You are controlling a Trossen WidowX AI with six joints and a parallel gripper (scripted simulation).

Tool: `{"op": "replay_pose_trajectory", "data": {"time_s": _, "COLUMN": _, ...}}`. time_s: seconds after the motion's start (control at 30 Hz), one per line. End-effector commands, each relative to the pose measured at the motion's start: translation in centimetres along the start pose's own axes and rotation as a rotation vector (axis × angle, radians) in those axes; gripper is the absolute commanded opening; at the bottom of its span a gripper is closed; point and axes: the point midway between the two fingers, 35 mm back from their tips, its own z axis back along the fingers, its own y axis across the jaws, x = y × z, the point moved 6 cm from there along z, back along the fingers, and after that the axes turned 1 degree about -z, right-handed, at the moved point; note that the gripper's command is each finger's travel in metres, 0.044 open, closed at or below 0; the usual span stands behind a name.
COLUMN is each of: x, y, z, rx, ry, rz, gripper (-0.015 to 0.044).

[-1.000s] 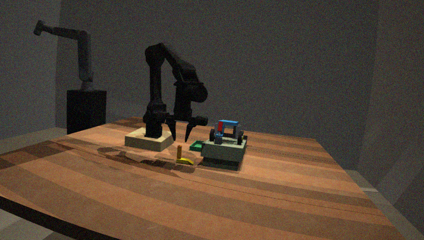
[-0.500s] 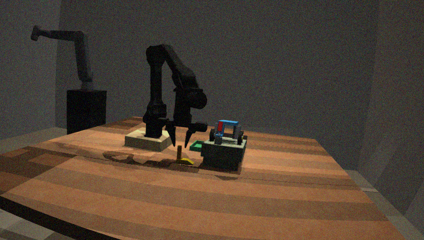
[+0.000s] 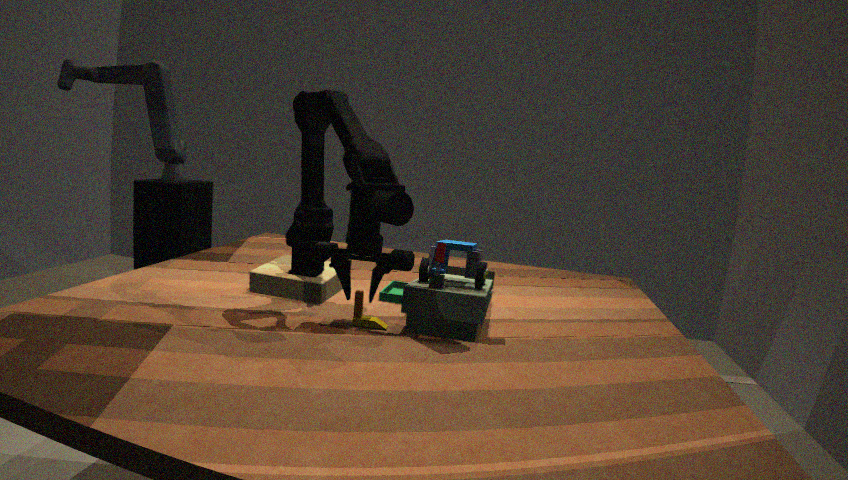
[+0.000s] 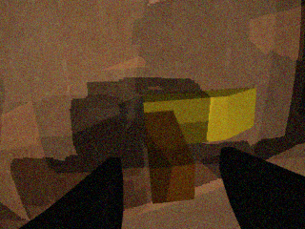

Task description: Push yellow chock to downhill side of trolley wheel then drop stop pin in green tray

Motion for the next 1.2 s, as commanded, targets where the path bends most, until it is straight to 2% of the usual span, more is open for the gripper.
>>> {"op": "replay_pose_trajectory", "data": {"time_s": 0.0, "x": 0.1, "y": 0.1, "z": -0.8, "rx": 0.005, "ry": -0.01, "rz": 0.003, "gripper": 0.019}}
{"op": "replay_pose_trajectory", "data": {"time_s": 0.4, "x": 0.2, "y": 0.1, "z": -2.2, "rx": 0.005, "ry": -0.01, "rz": 0.003, "gripper": 0.019}}
{"op": "replay_pose_trajectory", "data": {"time_s": 0.57, "x": 0.1, "y": 0.1, "z": -1.9, "rx": 0.003, "ry": -0.003, "rz": 0.0, "gripper": 0.0059}}
{"op": "replay_pose_trajectory", "data": {"time_s": 0.83, "x": 0.1, "y": 0.1, "z": -1.8, "rx": 0.003, "ry": -0.003, "rz": 0.0, "gripper": 0.0}}
{"op": "replay_pose_trajectory", "data": {"time_s": 1.17, "x": 0.2, "y": 0.3, "z": 1.8, "rx": 0.005, "ry": -0.01, "rz": 0.003, "gripper": 0.0}}
